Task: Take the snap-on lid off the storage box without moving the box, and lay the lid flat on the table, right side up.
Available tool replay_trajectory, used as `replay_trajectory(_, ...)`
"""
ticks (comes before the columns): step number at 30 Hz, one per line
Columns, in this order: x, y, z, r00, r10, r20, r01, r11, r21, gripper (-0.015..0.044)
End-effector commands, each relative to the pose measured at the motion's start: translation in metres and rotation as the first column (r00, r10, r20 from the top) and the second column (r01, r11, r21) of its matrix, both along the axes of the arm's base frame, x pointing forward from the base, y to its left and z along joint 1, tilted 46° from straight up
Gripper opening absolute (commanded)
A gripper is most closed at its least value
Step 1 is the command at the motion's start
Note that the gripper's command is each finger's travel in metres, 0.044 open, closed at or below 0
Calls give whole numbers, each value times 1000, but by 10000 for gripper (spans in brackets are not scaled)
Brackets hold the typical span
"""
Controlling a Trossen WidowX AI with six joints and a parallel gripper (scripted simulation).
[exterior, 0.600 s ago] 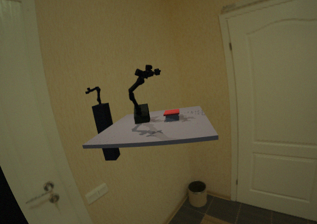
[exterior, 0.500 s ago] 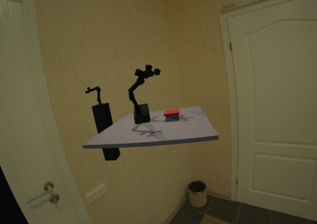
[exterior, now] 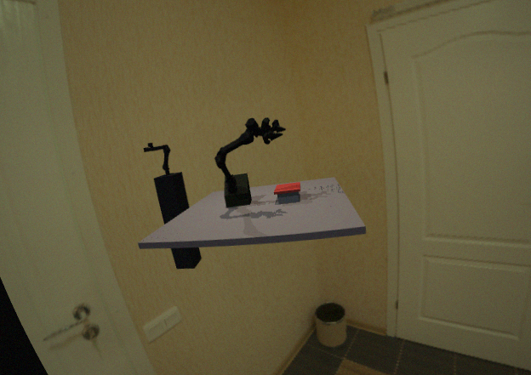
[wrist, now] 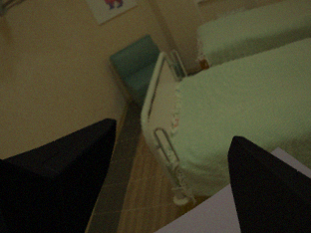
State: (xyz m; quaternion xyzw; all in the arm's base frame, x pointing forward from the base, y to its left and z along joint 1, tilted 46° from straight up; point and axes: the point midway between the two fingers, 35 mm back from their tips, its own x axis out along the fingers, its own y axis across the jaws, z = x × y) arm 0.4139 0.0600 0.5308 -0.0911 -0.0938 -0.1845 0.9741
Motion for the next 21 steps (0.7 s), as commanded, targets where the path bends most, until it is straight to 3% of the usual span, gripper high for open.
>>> replay_trajectory(1, 10, 24, -70, 996, 55, -67, -42, 981, 189, 235)
replay_trajectory(4, 11, 32, -95, 994, 69, -88, -44, 967, 252, 235)
replay_trajectory(12, -5, 59, -220, 980, 91, -174, 14, 853, 522, 235)
replay_trajectory(14, -8, 60, -232, 979, 89, -181, 24, 839, 543, 235)
replay_trajectory(21, -51, 62, -335, 972, 47, -232, 133, 704, 698, 235)
